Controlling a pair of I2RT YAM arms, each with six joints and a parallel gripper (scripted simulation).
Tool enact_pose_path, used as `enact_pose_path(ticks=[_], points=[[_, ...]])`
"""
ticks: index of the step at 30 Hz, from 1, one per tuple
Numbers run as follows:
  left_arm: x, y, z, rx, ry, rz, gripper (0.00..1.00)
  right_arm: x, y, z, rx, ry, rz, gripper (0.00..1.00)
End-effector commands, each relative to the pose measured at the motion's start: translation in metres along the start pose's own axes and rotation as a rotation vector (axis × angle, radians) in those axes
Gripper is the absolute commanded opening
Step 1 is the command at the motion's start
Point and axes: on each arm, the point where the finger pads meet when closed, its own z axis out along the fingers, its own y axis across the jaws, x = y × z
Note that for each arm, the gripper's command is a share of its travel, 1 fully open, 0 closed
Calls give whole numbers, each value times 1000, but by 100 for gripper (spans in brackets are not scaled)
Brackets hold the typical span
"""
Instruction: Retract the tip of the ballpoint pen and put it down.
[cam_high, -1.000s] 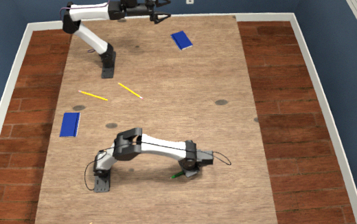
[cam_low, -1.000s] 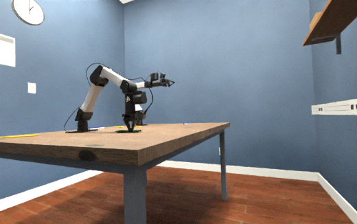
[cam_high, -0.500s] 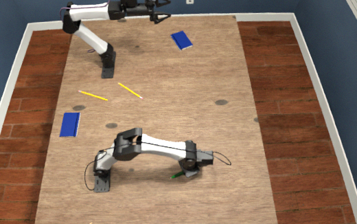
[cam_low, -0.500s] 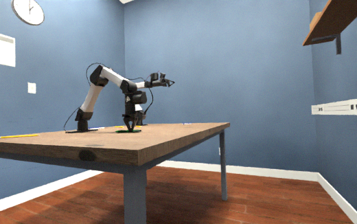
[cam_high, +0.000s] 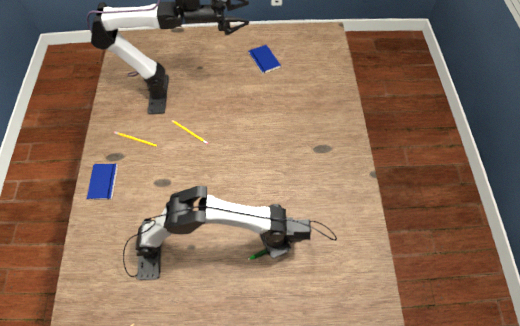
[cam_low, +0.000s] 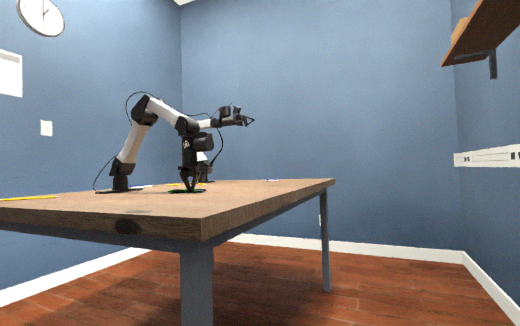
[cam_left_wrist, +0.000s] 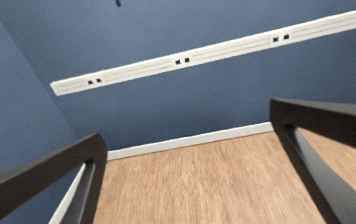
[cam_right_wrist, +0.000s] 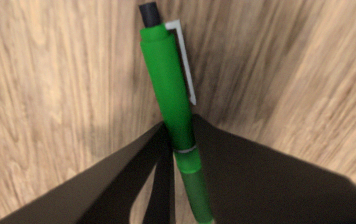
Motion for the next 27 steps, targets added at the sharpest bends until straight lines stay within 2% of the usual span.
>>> enact_pose_path(ticks=[1, 12, 17, 27], points=[[-35, 1, -5, -8, -97, -13, 100, -4, 0, 0, 7, -4, 3, 15], [-35, 1, -5, -8, -97, -13, 100, -4, 0, 0, 7, -4, 3, 15], [-35, 1, -5, -8, -97, -13, 100, -8, -6, -37, 13, -66, 1, 15], [-35, 1, -5, -8, -97, -13, 100, -7, -5, -50, -1, -58, -1, 15]])
